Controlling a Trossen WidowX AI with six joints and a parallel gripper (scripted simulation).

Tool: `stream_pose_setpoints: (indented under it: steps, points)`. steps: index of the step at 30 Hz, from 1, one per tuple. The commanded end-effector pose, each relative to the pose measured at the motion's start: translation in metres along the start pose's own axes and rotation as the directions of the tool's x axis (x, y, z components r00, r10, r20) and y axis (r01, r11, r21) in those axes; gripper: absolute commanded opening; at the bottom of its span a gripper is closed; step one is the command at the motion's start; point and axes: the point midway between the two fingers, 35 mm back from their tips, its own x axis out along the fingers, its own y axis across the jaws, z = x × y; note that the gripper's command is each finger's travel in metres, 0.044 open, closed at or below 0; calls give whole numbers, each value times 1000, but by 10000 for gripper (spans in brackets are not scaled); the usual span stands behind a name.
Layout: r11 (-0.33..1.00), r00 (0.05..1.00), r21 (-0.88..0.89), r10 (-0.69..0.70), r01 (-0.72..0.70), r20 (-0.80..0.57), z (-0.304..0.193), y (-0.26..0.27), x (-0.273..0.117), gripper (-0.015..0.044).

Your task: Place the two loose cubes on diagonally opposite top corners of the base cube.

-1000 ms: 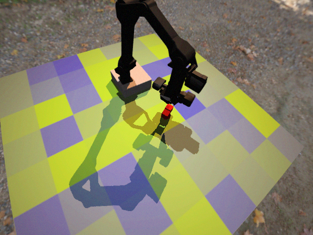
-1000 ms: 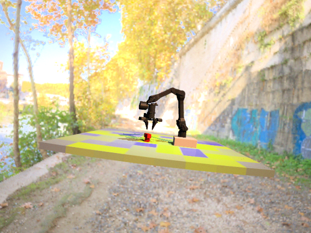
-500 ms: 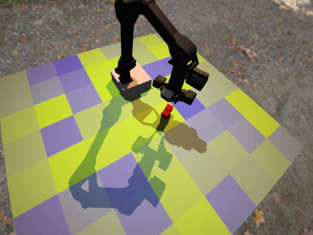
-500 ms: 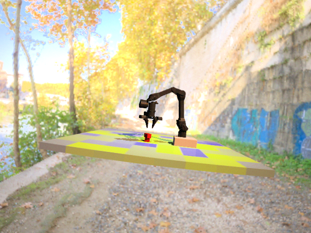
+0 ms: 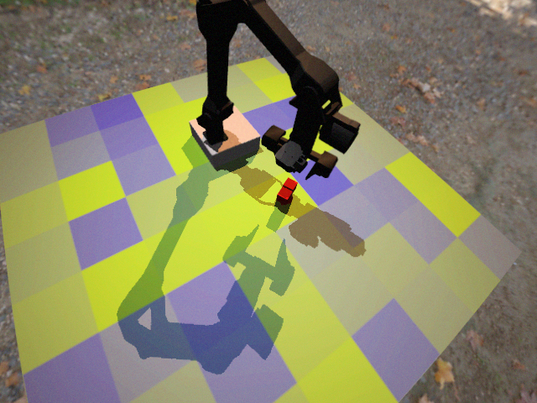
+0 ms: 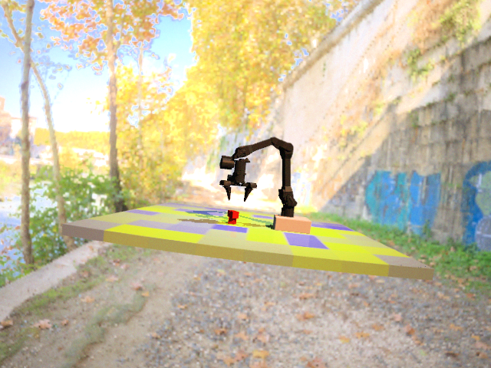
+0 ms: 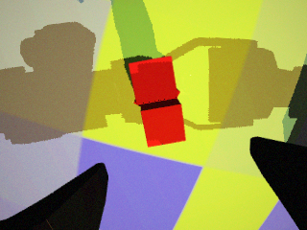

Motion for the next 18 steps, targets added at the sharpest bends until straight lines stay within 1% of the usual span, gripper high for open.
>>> stream_pose_setpoints:
  steps: [1, 8, 10, 15, 18]
  points:
    - [1000, 1000, 0, 11, -11, 1, 0, 2, -6, 400]
    - [1000, 1000, 0, 3, -3, 0, -2, 1, -3, 400]
    - [1000, 1000, 0, 4, -4, -1, -22, 6, -4, 400]
    - [1000, 1000, 0, 4, -4, -8, -97, 11, -6, 400]
    - [1000, 1000, 0, 4, -4, -8, -108, 10, -7, 400]
